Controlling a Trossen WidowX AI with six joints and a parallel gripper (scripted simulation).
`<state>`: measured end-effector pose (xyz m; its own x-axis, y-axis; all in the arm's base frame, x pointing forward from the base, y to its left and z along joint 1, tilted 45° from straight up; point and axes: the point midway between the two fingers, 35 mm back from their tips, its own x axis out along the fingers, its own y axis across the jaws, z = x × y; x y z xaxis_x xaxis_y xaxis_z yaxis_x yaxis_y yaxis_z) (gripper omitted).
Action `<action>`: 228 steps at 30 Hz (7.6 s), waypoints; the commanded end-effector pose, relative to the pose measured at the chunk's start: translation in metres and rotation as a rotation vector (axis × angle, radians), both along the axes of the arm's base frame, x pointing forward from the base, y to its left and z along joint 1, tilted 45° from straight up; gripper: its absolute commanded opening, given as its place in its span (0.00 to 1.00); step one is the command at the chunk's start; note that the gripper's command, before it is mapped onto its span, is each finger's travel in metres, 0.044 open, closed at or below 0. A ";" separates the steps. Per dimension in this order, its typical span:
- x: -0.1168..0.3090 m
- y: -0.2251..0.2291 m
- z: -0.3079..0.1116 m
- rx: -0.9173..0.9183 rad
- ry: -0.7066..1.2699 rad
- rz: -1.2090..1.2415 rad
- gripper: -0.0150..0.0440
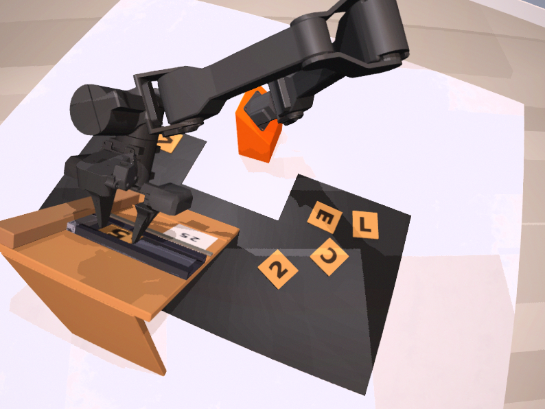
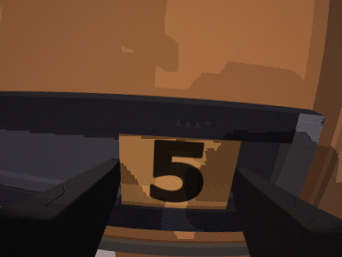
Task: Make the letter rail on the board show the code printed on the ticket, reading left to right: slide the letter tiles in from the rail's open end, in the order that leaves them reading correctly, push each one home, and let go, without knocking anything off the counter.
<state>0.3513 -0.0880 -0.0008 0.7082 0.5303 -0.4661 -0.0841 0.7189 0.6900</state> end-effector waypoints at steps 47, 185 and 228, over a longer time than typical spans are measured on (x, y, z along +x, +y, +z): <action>-0.010 -0.020 -0.001 -0.003 -0.004 0.004 0.75; 0.013 0.006 0.031 -0.063 0.493 0.485 0.25; 0.018 0.005 0.023 -0.063 0.492 0.485 0.25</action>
<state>0.3694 -0.0822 0.0233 0.0985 0.6951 -0.7122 -0.0894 0.7189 0.6893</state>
